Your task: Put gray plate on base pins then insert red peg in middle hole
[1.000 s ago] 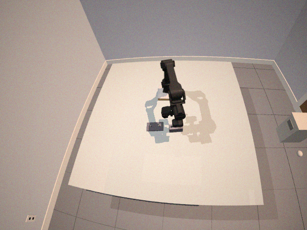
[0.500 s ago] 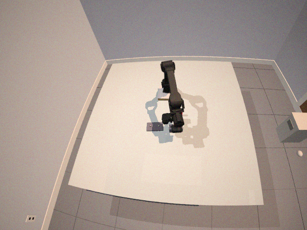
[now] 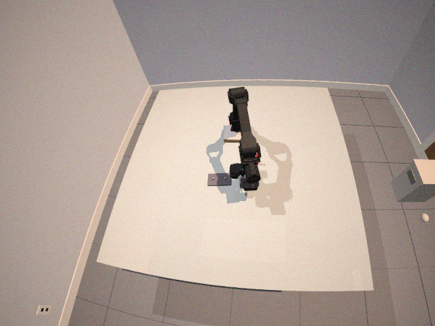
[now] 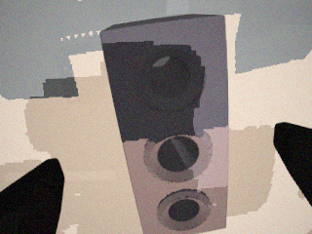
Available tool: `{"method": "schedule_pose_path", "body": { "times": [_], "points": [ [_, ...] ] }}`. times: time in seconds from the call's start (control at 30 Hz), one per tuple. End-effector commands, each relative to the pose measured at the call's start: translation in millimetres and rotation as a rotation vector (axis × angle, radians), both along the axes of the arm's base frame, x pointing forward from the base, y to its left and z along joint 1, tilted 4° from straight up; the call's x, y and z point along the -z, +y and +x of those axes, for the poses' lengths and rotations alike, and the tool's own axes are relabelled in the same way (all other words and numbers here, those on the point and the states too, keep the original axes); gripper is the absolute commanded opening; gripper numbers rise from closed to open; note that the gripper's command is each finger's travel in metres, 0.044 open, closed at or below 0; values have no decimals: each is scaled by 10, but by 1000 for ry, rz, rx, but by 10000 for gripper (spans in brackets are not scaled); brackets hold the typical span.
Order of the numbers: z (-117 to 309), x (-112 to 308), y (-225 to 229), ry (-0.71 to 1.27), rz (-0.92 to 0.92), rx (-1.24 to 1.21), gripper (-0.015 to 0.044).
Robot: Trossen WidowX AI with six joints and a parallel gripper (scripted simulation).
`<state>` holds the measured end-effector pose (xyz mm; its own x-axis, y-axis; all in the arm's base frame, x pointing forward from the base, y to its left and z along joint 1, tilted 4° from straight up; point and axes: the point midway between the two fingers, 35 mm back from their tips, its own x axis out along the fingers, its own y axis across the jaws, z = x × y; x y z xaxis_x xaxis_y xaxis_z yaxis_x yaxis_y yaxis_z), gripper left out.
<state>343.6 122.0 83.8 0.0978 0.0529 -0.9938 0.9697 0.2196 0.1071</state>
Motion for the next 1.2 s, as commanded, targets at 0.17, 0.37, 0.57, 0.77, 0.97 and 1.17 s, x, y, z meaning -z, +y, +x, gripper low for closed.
{"method": "schedule_pose_path", "body": {
  "times": [0.17, 0.37, 0.57, 0.77, 0.97, 1.17],
  "points": [
    [4, 163, 0, 6, -7, -5, 440],
    [9, 260, 4, 6, -7, -5, 440],
    [11, 358, 7, 6, -7, -5, 440],
    [11, 397, 8, 7, -7, -5, 387],
    [11, 397, 8, 7, -7, -5, 230],
    [11, 397, 8, 7, -7, -5, 112]
  ]
}}
